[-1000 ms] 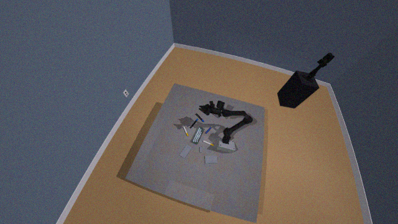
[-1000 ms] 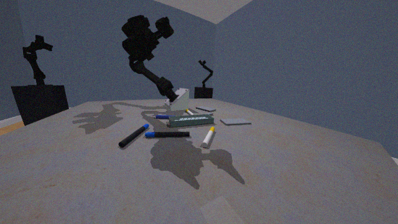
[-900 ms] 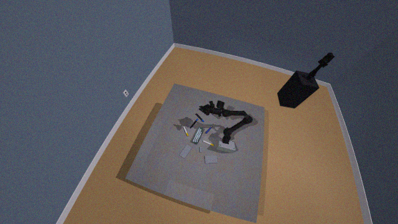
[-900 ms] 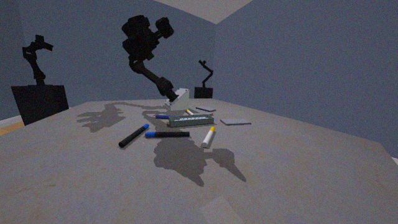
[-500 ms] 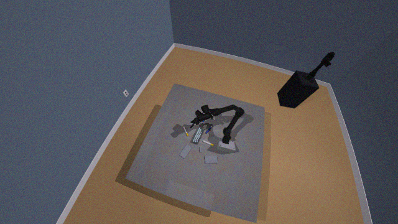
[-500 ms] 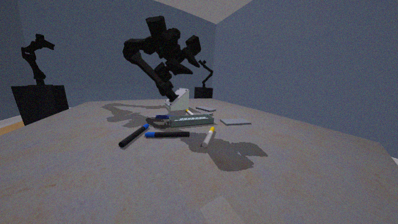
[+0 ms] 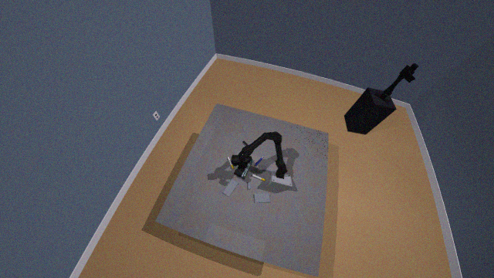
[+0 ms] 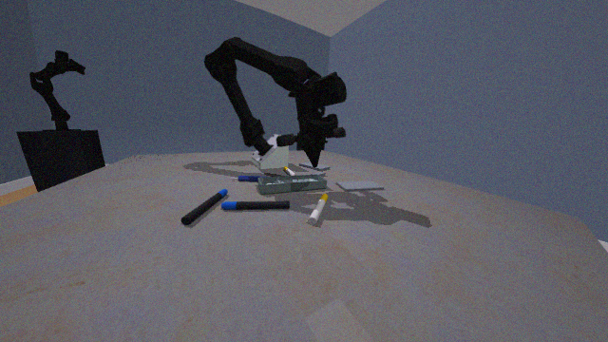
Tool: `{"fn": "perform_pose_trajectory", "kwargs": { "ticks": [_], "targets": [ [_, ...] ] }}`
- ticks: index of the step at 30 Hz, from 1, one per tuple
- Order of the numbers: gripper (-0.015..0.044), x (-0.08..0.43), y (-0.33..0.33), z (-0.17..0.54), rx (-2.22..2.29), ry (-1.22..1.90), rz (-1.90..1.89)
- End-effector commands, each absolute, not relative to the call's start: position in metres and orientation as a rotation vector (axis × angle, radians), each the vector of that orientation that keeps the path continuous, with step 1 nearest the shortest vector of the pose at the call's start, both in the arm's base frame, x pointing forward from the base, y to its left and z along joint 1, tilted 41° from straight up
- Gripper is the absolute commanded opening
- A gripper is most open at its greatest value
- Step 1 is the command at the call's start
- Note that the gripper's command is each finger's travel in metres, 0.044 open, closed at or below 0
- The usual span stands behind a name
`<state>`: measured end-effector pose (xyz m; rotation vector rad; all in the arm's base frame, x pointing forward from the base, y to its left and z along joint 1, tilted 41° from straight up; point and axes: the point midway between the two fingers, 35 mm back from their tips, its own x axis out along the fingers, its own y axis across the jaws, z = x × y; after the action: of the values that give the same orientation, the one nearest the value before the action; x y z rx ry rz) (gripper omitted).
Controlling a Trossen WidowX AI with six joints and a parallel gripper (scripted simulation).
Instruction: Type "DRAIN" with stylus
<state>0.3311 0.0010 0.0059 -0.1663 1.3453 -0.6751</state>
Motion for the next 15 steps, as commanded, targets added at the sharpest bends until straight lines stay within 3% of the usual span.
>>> {"fn": "perform_pose_trajectory", "kwargs": {
  "ticks": [1,15],
  "targets": [
    [0.0000,0.3152,-0.0032,-0.0203,-0.330,1.458,-0.786],
    [0.0000,0.3148,-0.0051,-0.0185,-0.330,1.458,-0.786]
  ]
}}
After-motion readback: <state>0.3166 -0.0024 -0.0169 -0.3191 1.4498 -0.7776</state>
